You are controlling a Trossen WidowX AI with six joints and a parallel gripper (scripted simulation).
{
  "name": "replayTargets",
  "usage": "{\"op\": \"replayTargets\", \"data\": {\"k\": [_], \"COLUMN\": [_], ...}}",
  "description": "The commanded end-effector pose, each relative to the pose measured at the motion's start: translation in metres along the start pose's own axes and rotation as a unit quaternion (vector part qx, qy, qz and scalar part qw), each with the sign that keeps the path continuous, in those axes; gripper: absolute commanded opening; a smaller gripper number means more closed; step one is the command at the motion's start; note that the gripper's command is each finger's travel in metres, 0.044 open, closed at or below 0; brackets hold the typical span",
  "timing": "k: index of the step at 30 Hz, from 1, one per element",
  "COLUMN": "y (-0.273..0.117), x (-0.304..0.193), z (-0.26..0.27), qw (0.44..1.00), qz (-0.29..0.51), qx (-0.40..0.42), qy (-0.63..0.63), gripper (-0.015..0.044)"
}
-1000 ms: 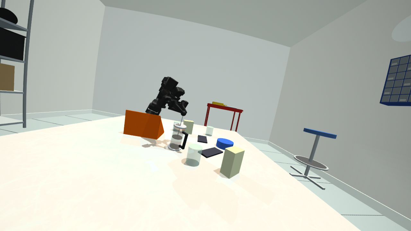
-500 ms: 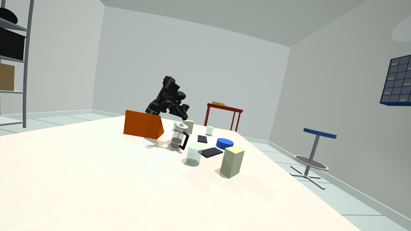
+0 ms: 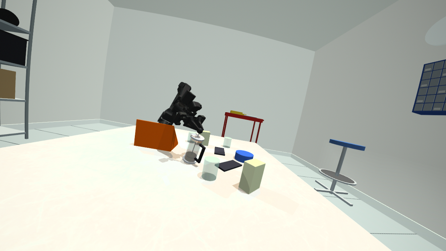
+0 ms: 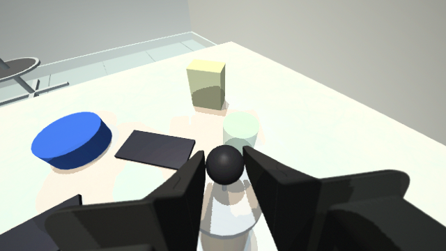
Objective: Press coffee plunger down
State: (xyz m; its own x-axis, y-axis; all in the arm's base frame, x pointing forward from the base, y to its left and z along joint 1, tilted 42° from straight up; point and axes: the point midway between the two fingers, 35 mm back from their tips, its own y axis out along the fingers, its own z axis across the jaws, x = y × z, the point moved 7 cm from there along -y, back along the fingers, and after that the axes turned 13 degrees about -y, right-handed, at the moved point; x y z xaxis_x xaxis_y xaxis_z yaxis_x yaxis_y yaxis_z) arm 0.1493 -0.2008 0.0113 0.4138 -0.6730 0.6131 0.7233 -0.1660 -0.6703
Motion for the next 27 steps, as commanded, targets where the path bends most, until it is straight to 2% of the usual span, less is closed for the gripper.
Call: {"op": "replayTargets", "data": {"k": [1, 27], "y": [0.0035, 0.0039], "x": [-0.0065, -0.001], "z": [0.0016, -0.0016], "qw": [1.0, 1.0], "qz": [0.016, 0.006], "qx": [0.005, 0.002], "qy": [0.012, 0.005], "gripper": [0.0114, 0.0114]}}
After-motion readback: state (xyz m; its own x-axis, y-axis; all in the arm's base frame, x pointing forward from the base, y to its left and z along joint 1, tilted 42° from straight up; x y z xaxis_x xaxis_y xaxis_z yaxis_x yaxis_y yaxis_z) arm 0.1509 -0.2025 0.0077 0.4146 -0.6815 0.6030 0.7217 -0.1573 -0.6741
